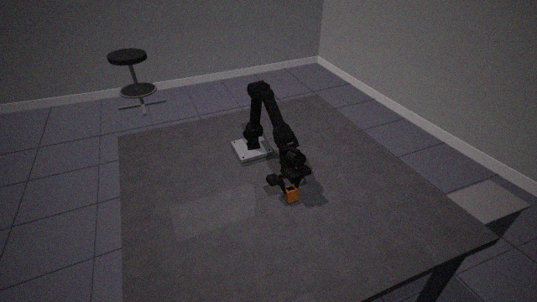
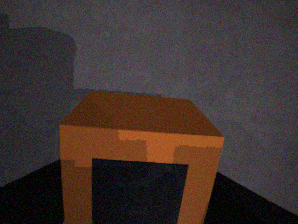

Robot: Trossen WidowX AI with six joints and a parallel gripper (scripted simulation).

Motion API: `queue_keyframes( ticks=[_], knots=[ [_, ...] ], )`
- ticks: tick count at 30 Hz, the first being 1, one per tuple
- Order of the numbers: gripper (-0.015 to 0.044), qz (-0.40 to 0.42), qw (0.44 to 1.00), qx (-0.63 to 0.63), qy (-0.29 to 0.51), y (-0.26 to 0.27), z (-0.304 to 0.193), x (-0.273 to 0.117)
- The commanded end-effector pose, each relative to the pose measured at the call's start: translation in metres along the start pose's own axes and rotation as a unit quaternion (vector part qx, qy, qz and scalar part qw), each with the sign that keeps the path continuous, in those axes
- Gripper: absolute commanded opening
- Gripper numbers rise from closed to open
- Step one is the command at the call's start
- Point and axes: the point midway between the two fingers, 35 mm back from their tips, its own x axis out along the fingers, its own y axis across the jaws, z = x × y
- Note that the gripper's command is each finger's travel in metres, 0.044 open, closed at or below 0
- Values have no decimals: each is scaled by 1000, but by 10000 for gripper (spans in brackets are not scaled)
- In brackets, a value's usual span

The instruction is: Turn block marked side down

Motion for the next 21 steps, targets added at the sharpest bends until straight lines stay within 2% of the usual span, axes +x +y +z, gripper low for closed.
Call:
queue_keyframes(
  ticks=[1,11,21],
  knots=[
    [0,-2,1000,1,-31,-1,2,-4],
    [0,-2,995,2,-103,-1,-3,-7],
    [0,-1,991,1,-135,0,-1,2]
  ],
)
